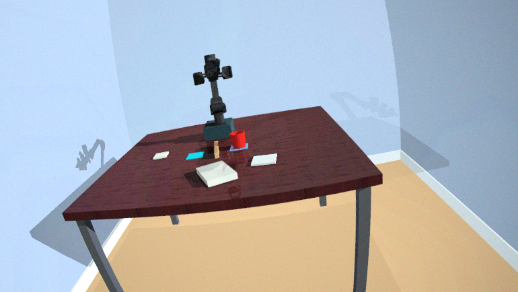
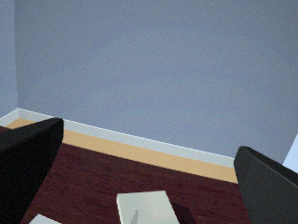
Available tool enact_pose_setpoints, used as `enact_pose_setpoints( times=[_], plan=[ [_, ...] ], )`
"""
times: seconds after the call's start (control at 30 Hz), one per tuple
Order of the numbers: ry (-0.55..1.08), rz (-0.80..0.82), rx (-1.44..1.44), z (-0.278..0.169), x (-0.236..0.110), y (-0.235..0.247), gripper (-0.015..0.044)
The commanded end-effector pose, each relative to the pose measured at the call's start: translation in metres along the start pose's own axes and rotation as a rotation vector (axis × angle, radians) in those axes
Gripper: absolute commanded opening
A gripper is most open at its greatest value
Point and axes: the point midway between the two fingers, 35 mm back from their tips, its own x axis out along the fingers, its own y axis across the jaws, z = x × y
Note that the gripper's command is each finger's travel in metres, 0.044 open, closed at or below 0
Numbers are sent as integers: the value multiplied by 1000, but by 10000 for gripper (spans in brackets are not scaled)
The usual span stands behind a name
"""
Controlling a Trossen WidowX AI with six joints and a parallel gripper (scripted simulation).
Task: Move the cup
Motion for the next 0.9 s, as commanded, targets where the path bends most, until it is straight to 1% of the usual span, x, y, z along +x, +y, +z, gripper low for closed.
enact_pose_setpoints(
  times=[0.0,0.03,0.07,0.13,0.2,0.27,0.3,0.37,0.47,0.5,0.53,0.57,0.87],
  plan=[
    [18,2,16,-4,2,1,374],
    [71,5,63,-14,6,3,347],
    [161,5,141,-32,12,6,321],
    [382,-24,323,-77,20,15,269],
    [599,-97,491,-119,19,24,216],
    [807,-213,637,-158,10,32,164],
    [898,-280,696,-175,3,35,148],
    [1059,-432,793,-202,-15,42,148],
    [1254,-704,887,-232,-46,49,148],
    [1305,-803,904,-239,-57,50,148],
    [1330,-860,910,-242,-63,51,148],
    [1337,-878,912,-243,-65,51,148],
    [1338,-878,912,-243,-70,55,148]
  ],
)
